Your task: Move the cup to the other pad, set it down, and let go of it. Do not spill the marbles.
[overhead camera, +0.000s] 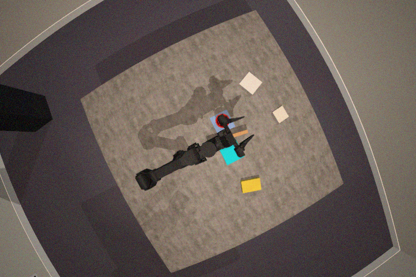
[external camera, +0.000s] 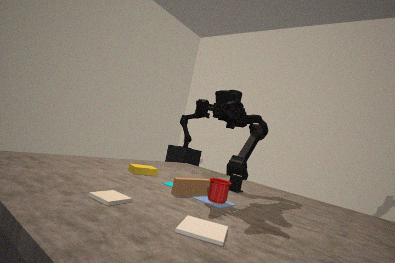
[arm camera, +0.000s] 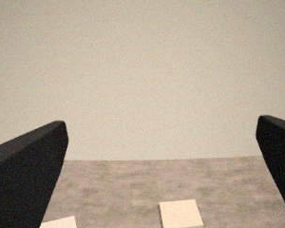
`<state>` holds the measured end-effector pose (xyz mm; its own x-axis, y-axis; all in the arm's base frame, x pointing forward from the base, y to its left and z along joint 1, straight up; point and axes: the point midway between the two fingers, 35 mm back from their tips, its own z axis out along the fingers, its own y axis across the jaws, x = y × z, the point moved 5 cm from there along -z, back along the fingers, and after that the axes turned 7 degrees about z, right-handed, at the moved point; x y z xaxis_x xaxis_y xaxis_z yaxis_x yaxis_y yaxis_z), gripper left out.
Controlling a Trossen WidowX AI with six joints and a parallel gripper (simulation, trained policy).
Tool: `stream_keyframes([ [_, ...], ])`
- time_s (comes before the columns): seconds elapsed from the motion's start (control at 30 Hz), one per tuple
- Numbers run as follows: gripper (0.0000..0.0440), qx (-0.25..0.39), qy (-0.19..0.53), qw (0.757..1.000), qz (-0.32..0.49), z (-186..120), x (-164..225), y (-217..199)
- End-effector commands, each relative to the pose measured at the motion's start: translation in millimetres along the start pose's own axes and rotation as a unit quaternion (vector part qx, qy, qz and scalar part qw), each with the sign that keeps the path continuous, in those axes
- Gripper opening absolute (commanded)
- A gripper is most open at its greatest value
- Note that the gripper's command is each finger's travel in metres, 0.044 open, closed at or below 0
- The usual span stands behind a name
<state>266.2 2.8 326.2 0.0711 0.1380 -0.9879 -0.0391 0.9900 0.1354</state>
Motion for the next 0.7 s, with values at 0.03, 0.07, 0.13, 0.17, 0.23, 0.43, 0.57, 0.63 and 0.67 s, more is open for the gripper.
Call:
stream_keyframes([
  [0.03, 0.0348, 0.000, 0.001, 1.000, 0.000, 0.1, -1.7, 0.5],
  [0.07, 0.0321, 0.001, 0.002, 1.000, 0.001, 0.2, -2.2, 0.6],
  [0.13, 0.0269, 0.002, 0.006, 1.000, 0.002, 0.5, -3.2, 0.9],
  [0.17, 0.0243, 0.003, 0.008, 1.000, 0.003, 0.7, -3.7, 1.1],
  [0.23, 0.0190, 0.004, 0.013, 1.000, 0.006, 1.2, -4.4, 1.5],
  [0.43, 0.0050, 0.010, 0.036, 0.999, 0.020, 3.8, -5.6, 3.0],
  [0.57, 0.0061, 0.010, 0.054, 0.998, 0.036, 6.7, -6.9, 5.6],
  [0.63, 0.0081, 0.010, 0.063, 0.997, 0.046, 8.4, -7.9, 7.2],
  [0.67, 0.0090, 0.010, 0.068, 0.996, 0.051, 9.2, -8.5, 8.1],
])
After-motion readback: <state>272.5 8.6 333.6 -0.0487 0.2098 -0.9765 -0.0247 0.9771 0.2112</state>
